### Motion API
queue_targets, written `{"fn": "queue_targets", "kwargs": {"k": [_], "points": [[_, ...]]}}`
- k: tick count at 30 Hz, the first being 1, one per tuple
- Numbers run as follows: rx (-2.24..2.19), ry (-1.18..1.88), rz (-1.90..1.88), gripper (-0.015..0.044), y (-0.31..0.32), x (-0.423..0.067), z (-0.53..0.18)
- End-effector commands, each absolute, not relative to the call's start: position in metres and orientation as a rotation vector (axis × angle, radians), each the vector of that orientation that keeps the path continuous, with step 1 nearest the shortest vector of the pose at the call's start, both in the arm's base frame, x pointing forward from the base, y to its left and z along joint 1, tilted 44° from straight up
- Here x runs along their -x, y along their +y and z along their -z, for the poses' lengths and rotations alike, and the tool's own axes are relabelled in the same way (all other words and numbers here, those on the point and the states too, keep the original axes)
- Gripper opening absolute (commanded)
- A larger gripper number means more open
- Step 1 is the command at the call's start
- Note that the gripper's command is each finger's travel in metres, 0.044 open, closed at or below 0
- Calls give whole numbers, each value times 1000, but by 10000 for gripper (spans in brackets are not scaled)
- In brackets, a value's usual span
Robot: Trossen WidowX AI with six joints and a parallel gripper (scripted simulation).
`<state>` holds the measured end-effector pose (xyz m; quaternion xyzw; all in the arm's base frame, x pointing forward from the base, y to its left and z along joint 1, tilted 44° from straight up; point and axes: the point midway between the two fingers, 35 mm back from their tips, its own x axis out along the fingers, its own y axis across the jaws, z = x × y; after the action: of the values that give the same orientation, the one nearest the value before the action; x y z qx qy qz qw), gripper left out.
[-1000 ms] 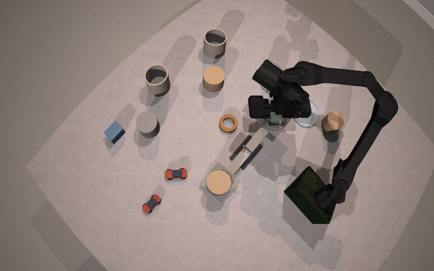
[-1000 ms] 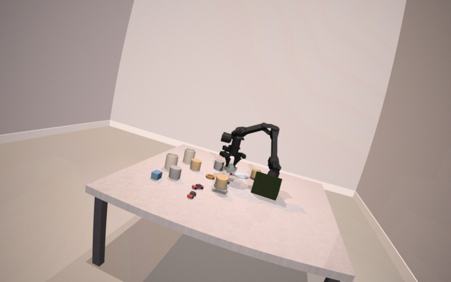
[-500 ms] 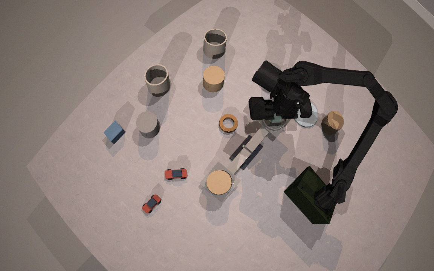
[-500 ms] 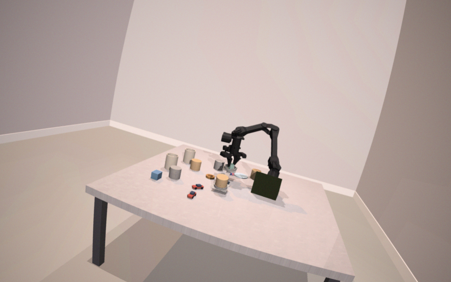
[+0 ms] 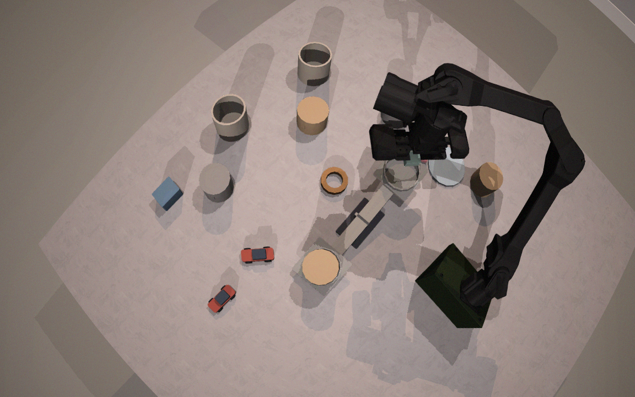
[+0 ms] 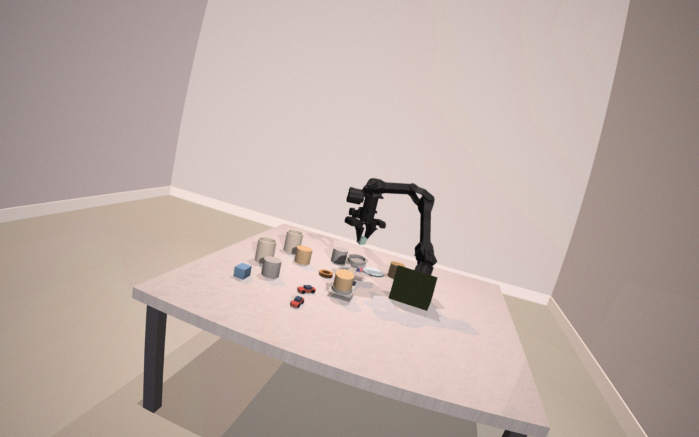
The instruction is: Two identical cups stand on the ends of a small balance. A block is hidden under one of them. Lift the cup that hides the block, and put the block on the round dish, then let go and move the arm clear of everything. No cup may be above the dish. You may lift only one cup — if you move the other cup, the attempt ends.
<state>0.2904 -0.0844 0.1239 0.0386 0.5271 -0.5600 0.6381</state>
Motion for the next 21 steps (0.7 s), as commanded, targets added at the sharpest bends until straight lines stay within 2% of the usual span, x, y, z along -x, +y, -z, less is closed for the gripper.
{"fn": "queue_targets", "kwargs": {"k": [1,21], "points": [[-99,1197,1281,0,-77,-292,-133],[-128,1209,1257,0,-160,-249,-144]]}}
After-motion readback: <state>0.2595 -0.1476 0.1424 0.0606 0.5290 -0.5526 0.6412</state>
